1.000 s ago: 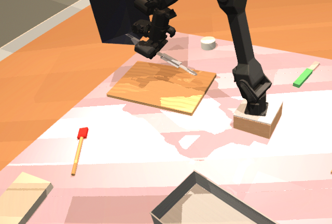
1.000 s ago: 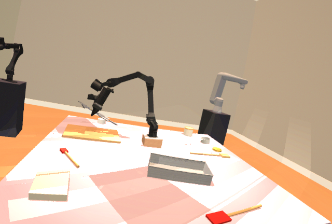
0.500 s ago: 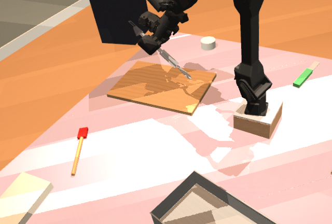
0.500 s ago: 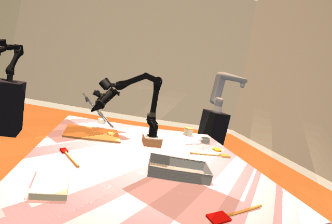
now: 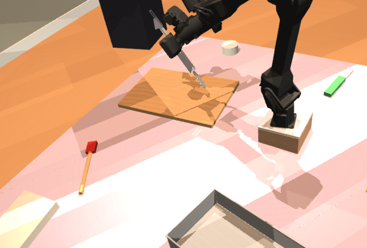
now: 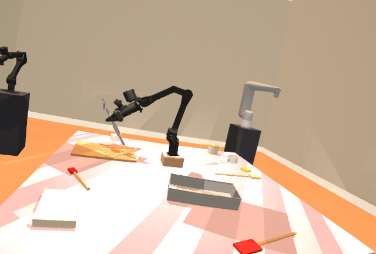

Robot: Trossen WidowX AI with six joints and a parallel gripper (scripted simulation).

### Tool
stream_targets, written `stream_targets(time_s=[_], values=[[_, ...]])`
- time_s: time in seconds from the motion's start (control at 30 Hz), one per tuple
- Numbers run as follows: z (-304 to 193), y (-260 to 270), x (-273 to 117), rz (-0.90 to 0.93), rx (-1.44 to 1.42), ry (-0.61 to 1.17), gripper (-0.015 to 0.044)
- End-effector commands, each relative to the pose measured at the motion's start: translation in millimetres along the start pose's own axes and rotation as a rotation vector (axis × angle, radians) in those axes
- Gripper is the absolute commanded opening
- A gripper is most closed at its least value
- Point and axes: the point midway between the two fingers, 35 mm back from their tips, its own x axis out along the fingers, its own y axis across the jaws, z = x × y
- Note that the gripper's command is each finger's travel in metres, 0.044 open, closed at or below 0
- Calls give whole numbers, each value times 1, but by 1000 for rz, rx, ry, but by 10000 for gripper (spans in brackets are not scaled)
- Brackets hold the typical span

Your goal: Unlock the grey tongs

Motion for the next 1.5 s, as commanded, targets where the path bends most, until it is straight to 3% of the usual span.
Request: stream_targets(time_s=[0.0,0.27,1.47], values=[[8,3,-15,3,-16,-106,-150],[10,7,-34,7,-45,-241,-150],[10,7,-34,7,-46,-244,-150]])
